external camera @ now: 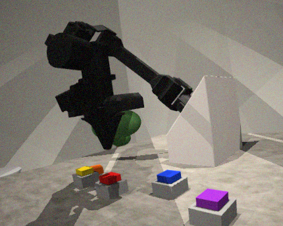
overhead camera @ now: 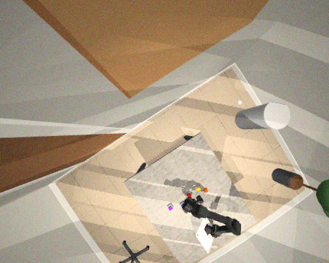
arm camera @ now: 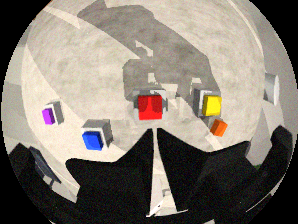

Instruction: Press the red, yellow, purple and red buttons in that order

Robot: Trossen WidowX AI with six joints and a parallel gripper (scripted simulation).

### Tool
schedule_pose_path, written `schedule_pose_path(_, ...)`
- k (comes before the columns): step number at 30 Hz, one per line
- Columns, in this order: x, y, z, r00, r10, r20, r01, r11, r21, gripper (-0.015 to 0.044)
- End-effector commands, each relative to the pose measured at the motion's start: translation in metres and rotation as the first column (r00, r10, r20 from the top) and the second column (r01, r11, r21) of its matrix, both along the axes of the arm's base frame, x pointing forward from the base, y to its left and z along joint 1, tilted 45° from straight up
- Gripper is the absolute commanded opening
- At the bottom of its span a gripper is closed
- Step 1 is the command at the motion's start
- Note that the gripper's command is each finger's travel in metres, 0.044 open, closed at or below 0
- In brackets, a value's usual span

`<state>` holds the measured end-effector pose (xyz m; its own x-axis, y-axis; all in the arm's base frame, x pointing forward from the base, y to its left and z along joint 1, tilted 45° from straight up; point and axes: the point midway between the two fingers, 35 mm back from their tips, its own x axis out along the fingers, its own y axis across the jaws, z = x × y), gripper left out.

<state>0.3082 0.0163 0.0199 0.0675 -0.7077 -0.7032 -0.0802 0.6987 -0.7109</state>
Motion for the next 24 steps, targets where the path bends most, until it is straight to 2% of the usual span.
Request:
schedule_pose_path(1, 0.001, 0.024, 0.024, 1.0, 0.006, 0.025, -0.006, 1.0, 0.014, 0.002)
schedule_pose_path(5, 0.004, 0.015, 0.034, 1.0, 0.007, 0.024, -0.007, 1.0, 0.016, 0.002)
schedule_pose_path(9, 0.01, -0.041, 0.089, 1.0, 0.007, 0.025, -0.007, 1.0, 0.013, 0.002)
schedule_pose_path(11, 0.008, -0.051, 0.099, 1.0, 0.006, 0.025, -0.006, 1.0, 0.01, 0.002)
schedule_pose_path(18, 0.009, -0.053, 0.097, 1.0, 0.006, 0.025, -0.006, 1.0, 0.01, 0.002)
schedule_pose_path(24, 0.014, -0.095, 0.056, 1.0, 0.006, 0.026, -0.006, 1.0, 0.007, 0.002)
